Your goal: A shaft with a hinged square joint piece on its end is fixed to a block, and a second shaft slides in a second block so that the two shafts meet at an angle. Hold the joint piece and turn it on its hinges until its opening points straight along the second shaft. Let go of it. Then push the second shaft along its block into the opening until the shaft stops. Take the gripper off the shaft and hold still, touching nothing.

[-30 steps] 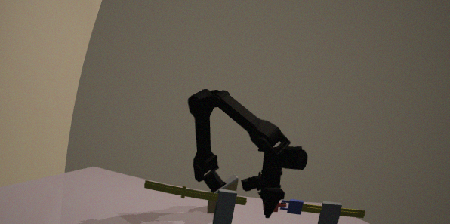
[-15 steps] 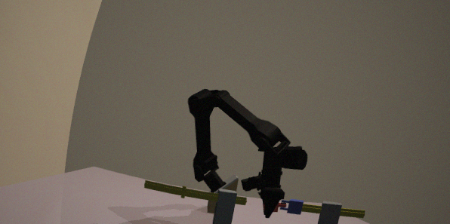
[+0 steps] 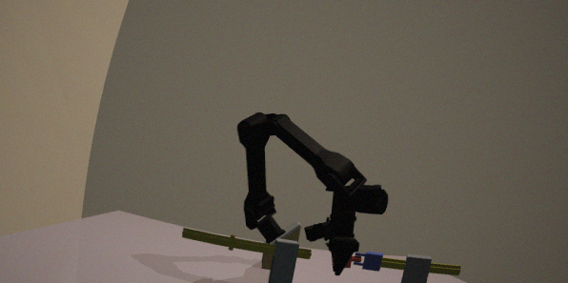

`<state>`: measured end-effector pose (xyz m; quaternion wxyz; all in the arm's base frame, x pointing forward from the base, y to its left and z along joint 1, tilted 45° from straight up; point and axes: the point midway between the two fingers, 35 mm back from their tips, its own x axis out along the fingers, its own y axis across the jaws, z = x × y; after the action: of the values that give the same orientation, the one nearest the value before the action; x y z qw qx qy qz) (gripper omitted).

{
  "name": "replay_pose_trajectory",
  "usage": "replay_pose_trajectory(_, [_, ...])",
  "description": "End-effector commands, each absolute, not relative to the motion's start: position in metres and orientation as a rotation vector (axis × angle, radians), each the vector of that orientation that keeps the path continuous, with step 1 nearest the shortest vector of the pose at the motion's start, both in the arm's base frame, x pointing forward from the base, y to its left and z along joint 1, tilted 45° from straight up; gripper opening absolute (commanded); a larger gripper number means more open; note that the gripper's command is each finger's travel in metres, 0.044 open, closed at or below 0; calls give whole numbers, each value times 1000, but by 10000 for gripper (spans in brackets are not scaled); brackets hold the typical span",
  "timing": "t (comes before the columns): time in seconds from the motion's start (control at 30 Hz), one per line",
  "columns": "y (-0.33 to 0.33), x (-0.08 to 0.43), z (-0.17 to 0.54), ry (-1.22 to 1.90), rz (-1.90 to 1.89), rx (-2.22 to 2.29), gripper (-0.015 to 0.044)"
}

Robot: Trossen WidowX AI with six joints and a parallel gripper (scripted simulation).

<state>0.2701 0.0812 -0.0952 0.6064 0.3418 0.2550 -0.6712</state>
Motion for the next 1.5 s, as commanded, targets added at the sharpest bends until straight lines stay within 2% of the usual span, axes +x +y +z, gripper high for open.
replay_pose_trajectory(0.0, [81, 270, -95, 590, -1552, 790, 147])
replay_pose_trajectory(0.2, [81, 270, -95, 590, -1552, 790, 0])
replay_pose_trajectory(1.37, [83, 274, -93, 607, -1539, 667, 0])
replay_pose_trajectory(1.47, [83, 274, -93, 607, -1539, 667, 79])
